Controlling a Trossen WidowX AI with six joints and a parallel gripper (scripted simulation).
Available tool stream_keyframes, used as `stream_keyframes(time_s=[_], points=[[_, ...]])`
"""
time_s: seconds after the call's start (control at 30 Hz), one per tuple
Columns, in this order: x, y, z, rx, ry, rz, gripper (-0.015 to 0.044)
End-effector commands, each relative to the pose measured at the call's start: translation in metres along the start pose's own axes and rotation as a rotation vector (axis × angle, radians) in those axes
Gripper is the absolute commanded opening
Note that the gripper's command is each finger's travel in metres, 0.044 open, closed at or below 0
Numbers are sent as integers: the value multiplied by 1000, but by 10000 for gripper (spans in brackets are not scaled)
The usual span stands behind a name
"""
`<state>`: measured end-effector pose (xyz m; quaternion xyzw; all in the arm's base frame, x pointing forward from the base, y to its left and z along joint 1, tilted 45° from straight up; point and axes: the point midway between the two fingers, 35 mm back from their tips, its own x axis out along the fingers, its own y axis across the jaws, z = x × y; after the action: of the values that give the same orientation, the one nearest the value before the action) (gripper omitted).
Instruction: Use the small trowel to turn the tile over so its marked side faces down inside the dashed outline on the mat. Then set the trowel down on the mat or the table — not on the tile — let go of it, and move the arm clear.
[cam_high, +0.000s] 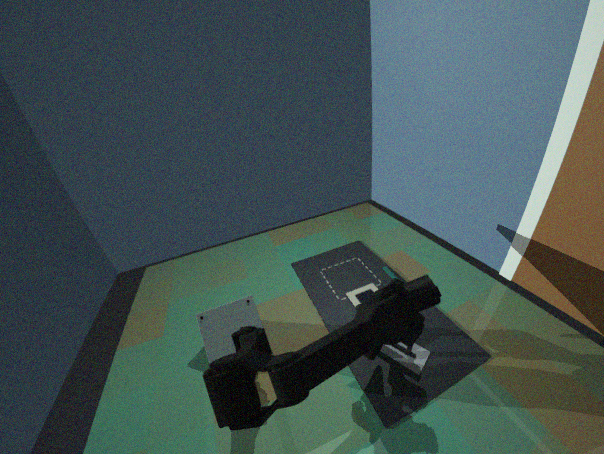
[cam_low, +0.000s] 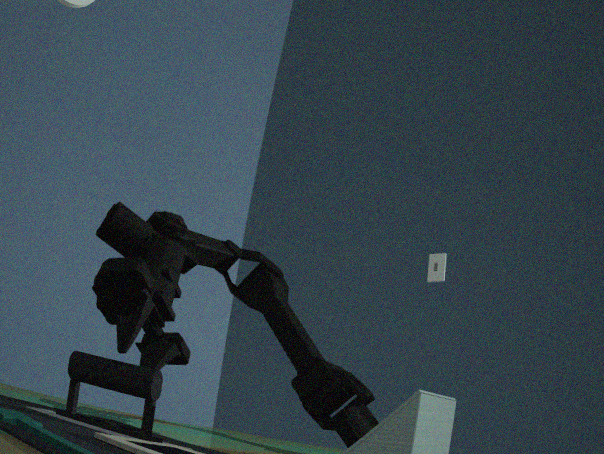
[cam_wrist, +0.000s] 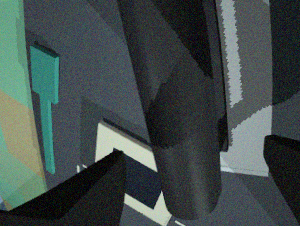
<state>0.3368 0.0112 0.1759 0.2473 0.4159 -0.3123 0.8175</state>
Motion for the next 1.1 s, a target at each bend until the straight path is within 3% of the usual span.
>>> stream_keyframes(time_s=[0.0,0.33,1.07], points=[[-1,-6,-1,-24,-14,118,300],[-4,-20,-4,-110,-123,385,300],[17,-10,-1,-113,-127,390,300]])
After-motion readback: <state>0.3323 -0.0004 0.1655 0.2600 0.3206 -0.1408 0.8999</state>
